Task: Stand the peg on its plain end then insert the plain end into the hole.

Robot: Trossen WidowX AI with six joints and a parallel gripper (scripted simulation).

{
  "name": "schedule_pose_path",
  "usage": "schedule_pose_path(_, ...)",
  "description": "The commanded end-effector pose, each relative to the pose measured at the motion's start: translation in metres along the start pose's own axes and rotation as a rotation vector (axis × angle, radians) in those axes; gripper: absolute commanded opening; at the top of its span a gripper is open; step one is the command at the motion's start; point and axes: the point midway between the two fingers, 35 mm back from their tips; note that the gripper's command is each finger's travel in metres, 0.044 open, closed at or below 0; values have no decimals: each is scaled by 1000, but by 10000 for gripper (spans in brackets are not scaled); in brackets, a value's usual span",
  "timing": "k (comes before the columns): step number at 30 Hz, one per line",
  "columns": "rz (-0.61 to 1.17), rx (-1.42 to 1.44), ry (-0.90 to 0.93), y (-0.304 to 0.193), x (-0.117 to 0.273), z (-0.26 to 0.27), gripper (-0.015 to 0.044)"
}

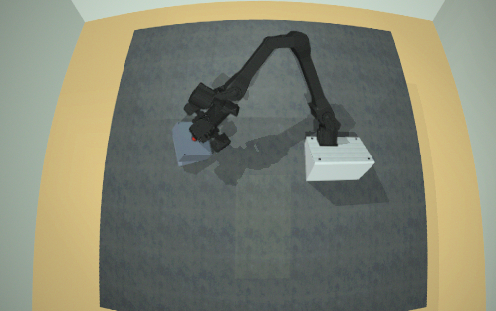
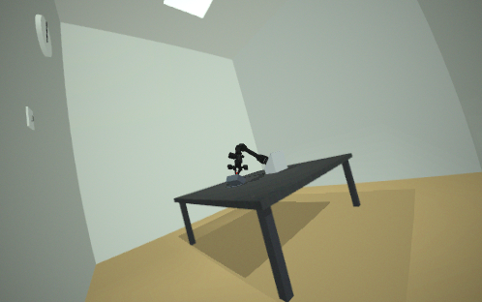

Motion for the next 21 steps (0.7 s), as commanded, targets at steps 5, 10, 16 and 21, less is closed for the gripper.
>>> schedule_pose_path(5,0,0,1,0,-1,0,0)
schedule_pose_path(10,0,0,1,0,-1,0,0)
schedule_pose_path(16,0,0,1,0,-1,0,131)
schedule_pose_path(21,0,0,1,0,-1,0,262)
Point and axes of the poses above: the point midway between the two fingers, 35 mm back from their tips, its own x axis back along the fingers, its own z axis across the jaws, y = z × x, and after that the axes turned 6 degrees about x, right-handed
